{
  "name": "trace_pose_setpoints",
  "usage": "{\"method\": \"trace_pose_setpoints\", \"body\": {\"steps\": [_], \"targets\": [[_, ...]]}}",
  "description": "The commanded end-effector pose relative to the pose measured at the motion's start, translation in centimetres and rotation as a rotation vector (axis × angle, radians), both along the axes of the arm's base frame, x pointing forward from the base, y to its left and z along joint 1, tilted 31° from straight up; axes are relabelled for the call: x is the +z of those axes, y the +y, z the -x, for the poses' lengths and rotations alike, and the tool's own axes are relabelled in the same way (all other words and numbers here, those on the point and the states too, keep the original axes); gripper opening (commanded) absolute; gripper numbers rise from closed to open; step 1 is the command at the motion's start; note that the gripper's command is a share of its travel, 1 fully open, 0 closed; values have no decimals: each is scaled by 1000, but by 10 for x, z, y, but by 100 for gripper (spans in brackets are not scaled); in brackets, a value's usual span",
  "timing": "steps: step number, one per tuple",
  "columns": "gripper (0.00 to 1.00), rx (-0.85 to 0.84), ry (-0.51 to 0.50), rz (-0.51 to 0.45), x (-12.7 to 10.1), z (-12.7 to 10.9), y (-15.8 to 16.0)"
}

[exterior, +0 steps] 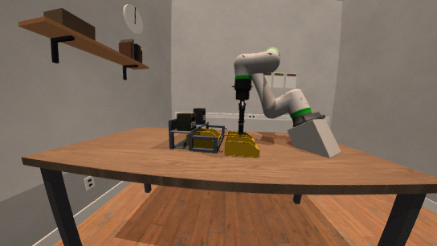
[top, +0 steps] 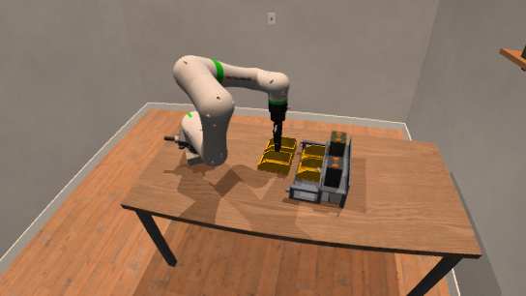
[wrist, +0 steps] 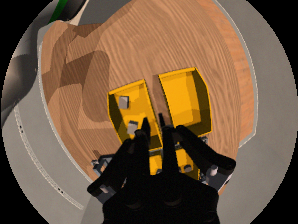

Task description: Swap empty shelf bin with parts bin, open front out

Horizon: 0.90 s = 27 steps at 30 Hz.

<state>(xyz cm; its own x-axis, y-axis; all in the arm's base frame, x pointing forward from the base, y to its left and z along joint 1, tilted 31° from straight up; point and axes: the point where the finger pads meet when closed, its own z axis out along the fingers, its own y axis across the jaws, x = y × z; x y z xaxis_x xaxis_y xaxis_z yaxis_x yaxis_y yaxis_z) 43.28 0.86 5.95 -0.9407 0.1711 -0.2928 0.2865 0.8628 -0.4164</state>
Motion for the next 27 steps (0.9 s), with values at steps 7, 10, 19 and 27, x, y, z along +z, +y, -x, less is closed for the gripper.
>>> {"method": "trace_pose_setpoints", "body": {"steps": [7,10,19,27], "targets": [[24,1,-1,0,0,-1,1],[24,1,-1,0,0,-1,1],[24,1,-1,0,0,-1,1],[24,1,-1,0,-2,-1,-1]]}}
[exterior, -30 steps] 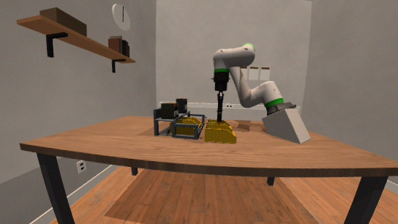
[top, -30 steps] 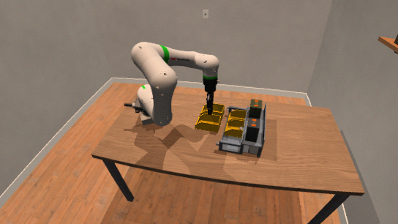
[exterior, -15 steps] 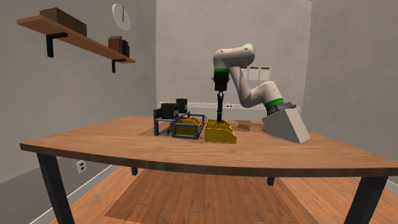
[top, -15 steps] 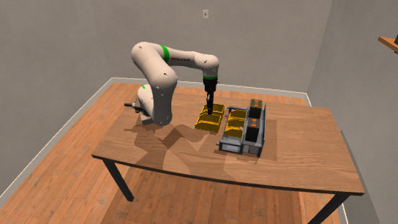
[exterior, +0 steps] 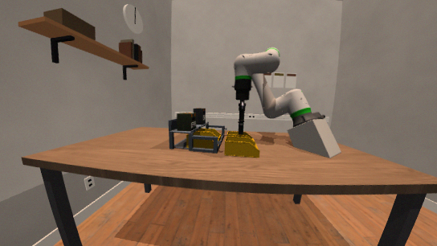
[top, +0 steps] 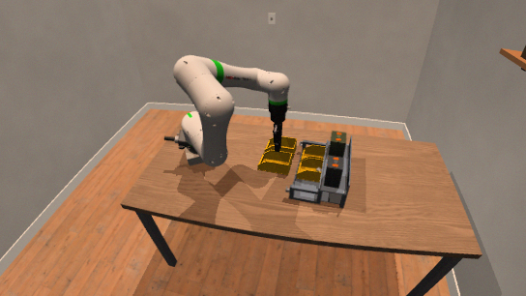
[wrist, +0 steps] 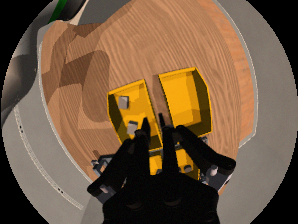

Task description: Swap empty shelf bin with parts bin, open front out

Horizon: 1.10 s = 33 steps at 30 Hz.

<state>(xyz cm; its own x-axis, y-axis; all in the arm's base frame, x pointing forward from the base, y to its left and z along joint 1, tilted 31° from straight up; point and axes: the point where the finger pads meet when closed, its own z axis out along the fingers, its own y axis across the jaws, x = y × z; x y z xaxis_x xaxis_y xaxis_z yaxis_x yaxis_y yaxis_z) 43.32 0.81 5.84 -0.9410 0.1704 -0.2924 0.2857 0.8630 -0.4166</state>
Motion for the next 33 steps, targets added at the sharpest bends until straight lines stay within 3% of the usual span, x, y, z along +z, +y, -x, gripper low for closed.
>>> {"method": "trace_pose_setpoints", "body": {"steps": [1,33], "targets": [[24,0,-1,0,-1,-1,0],[24,0,-1,0,-33,-7,-18]]}}
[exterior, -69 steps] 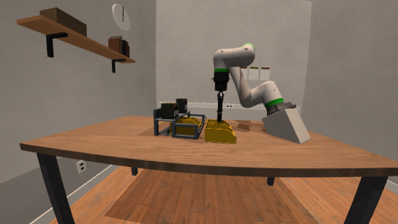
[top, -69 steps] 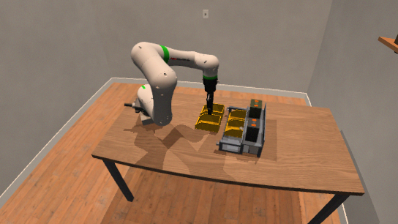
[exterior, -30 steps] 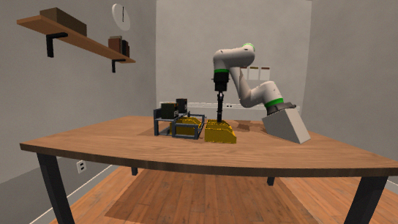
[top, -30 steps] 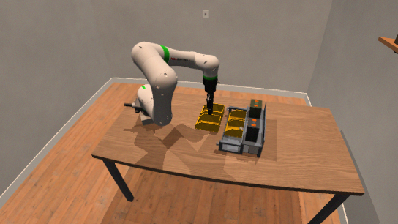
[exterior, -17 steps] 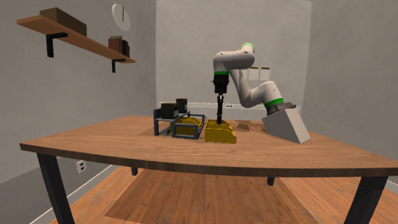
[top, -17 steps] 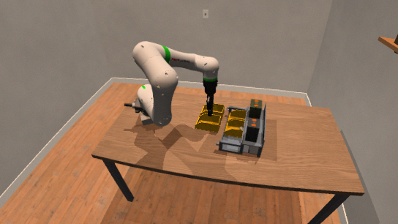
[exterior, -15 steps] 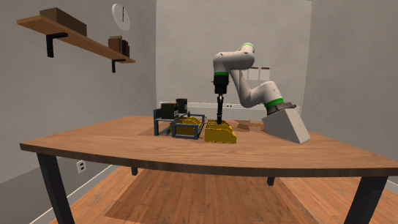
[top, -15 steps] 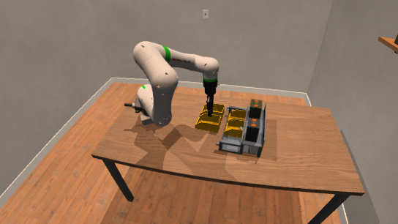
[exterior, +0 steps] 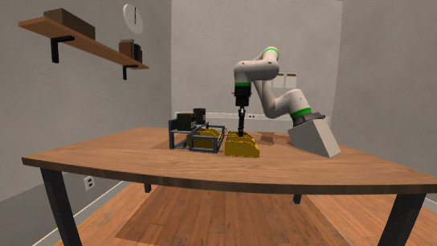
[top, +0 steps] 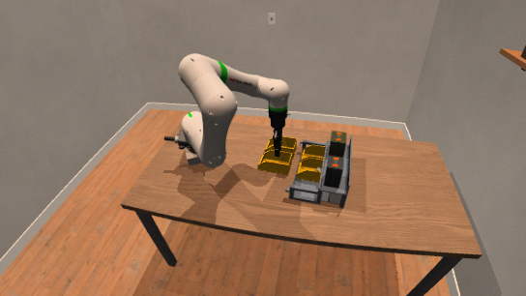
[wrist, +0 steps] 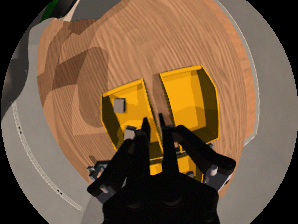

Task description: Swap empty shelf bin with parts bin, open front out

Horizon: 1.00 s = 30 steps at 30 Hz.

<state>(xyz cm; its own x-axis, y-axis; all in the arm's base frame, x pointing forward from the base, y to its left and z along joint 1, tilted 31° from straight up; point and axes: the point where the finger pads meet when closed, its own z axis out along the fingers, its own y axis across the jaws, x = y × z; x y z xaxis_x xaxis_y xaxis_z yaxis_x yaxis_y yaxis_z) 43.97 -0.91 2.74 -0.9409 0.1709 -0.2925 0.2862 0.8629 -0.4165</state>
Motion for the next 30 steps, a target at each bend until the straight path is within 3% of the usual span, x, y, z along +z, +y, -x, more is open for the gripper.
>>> {"method": "trace_pose_setpoints", "body": {"steps": [1,25,26,30], "targets": [[24,1,-1,0,-2,-1,-1],[24,1,-1,0,-5,-2,-2],[10,1,-1,0,-5,-2,-2],[10,1,-1,0,-5,-2,-2]]}}
